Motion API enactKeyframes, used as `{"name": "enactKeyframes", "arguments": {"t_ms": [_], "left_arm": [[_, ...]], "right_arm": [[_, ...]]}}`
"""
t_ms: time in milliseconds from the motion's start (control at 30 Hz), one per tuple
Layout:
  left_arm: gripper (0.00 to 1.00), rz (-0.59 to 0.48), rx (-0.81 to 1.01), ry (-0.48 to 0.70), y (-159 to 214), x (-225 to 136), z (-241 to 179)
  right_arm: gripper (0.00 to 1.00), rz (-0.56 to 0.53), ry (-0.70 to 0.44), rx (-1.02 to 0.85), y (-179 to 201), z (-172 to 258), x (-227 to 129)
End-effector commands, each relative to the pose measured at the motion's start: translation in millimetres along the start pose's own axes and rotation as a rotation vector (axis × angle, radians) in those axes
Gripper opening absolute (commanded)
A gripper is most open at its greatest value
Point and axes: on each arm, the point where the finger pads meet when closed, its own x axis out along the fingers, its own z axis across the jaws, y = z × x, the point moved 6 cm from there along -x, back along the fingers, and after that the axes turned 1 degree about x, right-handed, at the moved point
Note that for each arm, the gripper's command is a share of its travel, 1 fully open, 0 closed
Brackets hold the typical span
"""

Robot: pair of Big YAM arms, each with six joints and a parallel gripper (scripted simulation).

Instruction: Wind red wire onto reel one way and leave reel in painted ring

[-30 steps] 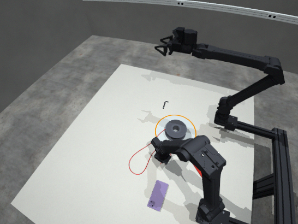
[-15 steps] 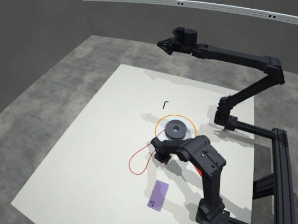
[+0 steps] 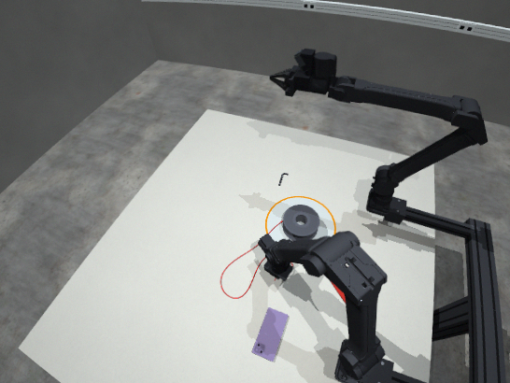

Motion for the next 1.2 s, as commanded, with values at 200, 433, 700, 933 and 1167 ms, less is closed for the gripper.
{"name": "enactKeyframes", "arguments": {"t_ms": [200, 433, 700, 933, 1167], "left_arm": [[0.00, -0.002, -0.007, -0.012, -0.7, 3.2, 4.5], [0.00, -0.002, -0.007, -0.012, -0.7, 3.2, 4.5], [0.00, -0.002, -0.007, -0.012, -0.7, 3.2, 4.5], [0.00, -0.002, -0.007, -0.012, -0.7, 3.2, 4.5], [0.00, -0.002, -0.007, -0.012, -0.7, 3.2, 4.5]], "right_arm": [[0.00, 0.115, -0.001, 0.009, 37.9, 25.0, -26.2], [0.00, 0.238, 0.001, 0.006, 77.3, 42.4, -44.5], [0.00, 0.501, 0.005, 0.001, 163.2, 68.2, -73.1], [0.00, 0.769, 0.009, -0.005, 239.9, 99.8, -98.2], [0.00, 0.960, 0.012, -0.009, 294.8, 113.9, -109.6]]}}
